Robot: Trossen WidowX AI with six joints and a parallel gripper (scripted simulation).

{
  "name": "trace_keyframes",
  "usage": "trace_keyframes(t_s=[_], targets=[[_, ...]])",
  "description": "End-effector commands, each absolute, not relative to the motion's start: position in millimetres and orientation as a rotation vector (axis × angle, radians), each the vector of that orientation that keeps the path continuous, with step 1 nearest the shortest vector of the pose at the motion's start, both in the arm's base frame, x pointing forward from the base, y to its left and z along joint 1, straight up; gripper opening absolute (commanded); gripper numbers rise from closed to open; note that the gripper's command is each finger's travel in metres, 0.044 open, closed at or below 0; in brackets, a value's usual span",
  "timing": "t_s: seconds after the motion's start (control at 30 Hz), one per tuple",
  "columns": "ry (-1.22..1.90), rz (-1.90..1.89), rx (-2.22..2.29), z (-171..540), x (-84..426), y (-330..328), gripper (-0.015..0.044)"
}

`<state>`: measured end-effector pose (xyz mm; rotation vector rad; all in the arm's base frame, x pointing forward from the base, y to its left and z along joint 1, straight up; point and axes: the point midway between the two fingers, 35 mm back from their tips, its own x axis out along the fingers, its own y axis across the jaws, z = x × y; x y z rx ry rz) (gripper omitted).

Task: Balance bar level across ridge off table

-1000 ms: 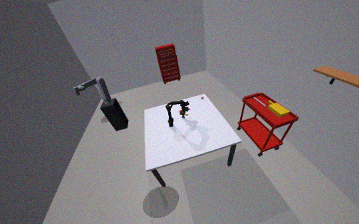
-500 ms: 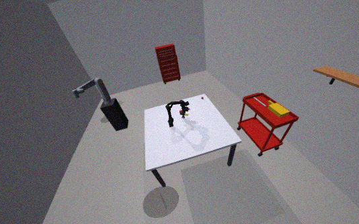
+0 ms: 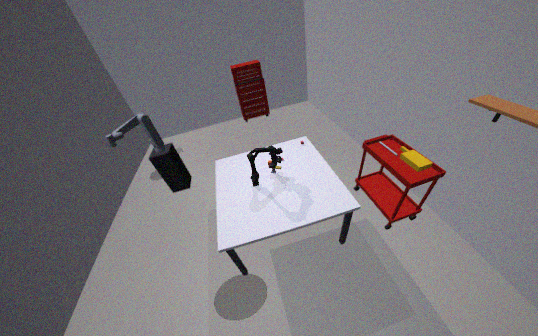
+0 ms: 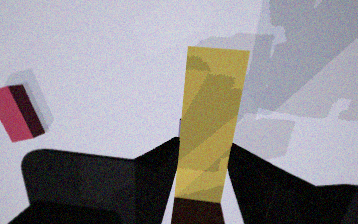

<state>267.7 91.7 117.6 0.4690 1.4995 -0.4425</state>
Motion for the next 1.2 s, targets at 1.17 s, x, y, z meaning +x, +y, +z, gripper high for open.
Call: trace_keyframes(t_s=[1.17], targets=[[1.499,-0.442,0.469,117.6,267.7,91.7,0.0170]])
